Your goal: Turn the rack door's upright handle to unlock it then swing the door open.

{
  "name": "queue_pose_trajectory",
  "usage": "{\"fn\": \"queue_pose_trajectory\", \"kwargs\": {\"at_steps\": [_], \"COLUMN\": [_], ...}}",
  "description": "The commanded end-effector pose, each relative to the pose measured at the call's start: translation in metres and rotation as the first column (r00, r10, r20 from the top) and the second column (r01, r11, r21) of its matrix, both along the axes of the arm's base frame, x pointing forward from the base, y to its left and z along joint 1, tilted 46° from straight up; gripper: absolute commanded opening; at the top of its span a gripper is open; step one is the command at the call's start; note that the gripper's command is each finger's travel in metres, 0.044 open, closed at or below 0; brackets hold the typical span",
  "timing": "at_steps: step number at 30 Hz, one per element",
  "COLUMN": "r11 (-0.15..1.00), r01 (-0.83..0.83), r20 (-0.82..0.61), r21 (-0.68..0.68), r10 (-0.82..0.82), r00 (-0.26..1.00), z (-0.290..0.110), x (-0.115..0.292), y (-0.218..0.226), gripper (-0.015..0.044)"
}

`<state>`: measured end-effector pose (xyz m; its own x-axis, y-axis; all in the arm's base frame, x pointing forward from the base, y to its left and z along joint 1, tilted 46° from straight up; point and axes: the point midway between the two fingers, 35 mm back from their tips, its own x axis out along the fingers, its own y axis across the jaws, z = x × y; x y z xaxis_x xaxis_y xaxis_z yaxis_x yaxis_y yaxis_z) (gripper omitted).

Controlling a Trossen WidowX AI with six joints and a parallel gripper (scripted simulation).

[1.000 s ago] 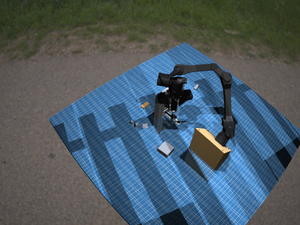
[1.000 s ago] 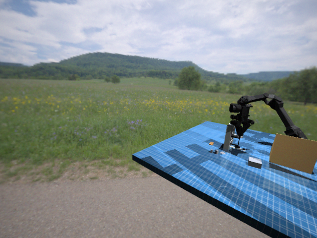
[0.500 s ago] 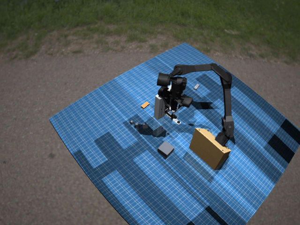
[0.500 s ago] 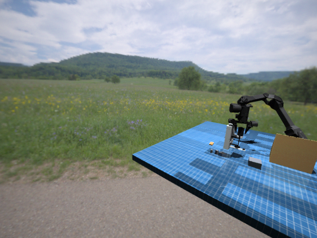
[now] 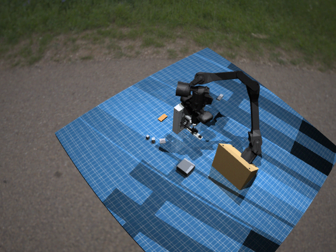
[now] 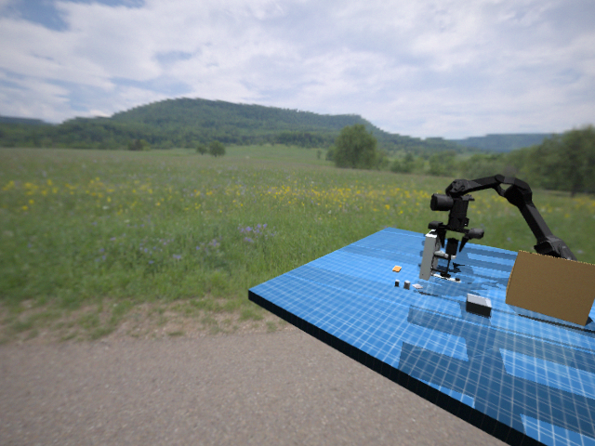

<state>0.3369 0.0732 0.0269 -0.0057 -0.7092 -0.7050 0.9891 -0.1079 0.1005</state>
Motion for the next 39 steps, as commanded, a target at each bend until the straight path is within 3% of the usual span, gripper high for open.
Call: {"fn": "queue_pose_trajectory", "kwargs": {"at_steps": [1,7,16,21,39], "r11": [1.000,1.000,1.000,1.000,0.964], "r01": [0.013,0.013,0.013,0.003,-0.264], "r20": [0.014,0.014,0.014,0.004,-0.266], "r21": [-0.003,-0.003,-0.003,-0.003,0.035], "r10": [-0.013,-0.013,-0.013,-0.003,0.263], "r00": [1.000,1.000,1.000,1.000,0.927], "z": [0.000,0.000,0.000,0.001,0.006], "x": [0.000,0.000,0.000,-0.001,-0.017], "y": [0.000,0.000,0.000,-0.001,-0.006], "gripper": [0.0240,0.0082,0.0022,0.0020,0.0020]}}
